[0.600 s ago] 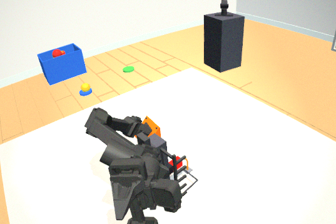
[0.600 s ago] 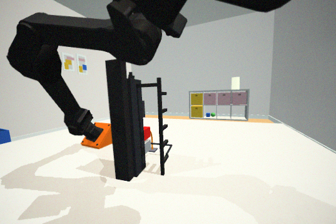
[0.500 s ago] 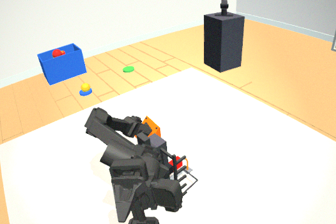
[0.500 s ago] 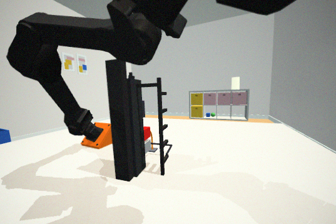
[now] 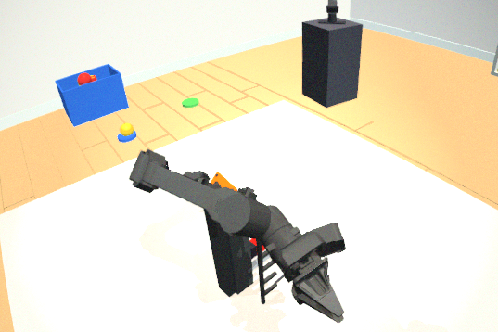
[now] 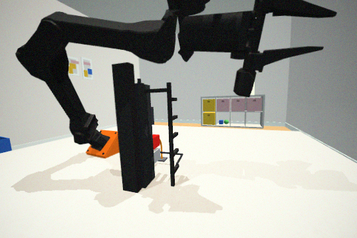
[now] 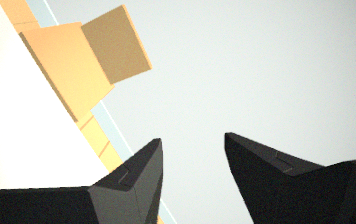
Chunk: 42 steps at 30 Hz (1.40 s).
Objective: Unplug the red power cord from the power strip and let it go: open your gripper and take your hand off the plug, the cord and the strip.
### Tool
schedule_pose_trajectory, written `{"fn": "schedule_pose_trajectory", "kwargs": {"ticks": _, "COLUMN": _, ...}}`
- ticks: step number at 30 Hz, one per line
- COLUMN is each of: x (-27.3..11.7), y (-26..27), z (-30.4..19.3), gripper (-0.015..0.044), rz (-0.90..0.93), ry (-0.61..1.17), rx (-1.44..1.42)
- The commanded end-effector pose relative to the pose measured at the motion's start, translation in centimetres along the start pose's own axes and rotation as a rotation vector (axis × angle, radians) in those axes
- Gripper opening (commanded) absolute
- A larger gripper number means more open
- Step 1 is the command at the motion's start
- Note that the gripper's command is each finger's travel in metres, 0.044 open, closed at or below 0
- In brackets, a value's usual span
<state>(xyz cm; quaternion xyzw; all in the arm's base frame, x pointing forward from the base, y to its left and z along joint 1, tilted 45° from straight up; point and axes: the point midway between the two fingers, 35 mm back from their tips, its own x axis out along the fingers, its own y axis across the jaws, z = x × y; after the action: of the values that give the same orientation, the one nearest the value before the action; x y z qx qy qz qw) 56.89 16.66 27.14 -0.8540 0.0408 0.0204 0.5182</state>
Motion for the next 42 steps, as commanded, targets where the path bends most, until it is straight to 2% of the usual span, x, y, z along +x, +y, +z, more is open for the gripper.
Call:
{"fn": "schedule_pose_trajectory", "kwargs": {"ticks": 1, "x": -2.5, "y": 5.5, "z": 5.1, "gripper": 0.016, "rz": 0.249, "ry": -0.12, "rx": 0.034}}
{"fn": "schedule_pose_trajectory", "kwargs": {"ticks": 8, "x": -7.7, "y": 13.0, "z": 9.5, "gripper": 0.016, "rz": 0.581, "ry": -0.202, "rx": 0.013}}
{"fn": "schedule_pose_trajectory", "kwargs": {"ticks": 14, "x": -13.8, "y": 18.6, "z": 11.0, "gripper": 0.016, "rz": 0.866, "ry": -0.202, "rx": -0.053}}
{"fn": "schedule_pose_trajectory", "kwargs": {"ticks": 21, "x": -21.8, "y": 23.3, "z": 9.7, "gripper": 0.016, "rz": 1.163, "ry": -0.116, "rx": -0.195}}
{"fn": "schedule_pose_trajectory", "kwargs": {"ticks": 28, "x": -29.0, "y": 25.0, "z": 6.0, "gripper": 0.016, "rz": 1.381, "ry": 0.047, "rx": -0.398}}
{"fn": "schedule_pose_trajectory", "kwargs": {"ticks": 42, "x": -29.2, "y": 24.9, "z": 5.7, "gripper": 0.016, "rz": 1.389, "ry": 0.057, "rx": -0.409}}
